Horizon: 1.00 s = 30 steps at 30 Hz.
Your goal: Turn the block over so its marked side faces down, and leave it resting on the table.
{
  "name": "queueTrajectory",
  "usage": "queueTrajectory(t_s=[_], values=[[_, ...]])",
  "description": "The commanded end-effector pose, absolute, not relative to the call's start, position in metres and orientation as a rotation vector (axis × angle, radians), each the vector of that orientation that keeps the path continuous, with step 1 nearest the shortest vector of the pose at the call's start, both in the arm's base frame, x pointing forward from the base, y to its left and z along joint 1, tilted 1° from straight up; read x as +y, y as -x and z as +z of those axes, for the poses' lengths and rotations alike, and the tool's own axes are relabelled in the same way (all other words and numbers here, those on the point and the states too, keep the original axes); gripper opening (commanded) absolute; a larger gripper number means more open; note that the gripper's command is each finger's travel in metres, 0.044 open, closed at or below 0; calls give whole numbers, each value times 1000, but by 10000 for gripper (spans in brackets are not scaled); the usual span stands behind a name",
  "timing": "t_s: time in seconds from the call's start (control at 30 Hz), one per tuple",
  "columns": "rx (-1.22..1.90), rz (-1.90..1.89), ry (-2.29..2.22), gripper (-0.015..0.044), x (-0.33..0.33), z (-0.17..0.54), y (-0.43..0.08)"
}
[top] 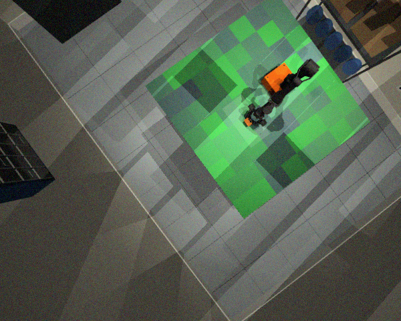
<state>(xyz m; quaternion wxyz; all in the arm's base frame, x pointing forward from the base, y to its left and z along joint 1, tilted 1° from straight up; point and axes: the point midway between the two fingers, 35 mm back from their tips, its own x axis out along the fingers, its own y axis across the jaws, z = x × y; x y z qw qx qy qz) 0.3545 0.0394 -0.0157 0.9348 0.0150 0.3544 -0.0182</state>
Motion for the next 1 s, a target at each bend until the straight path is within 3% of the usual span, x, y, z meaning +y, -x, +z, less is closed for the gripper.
queueTrajectory(t_s=[0.0,0.97], values=[[706,-38,-19,0,39,-27,-348],[403,-47,-29,0,35,-17,-326]])
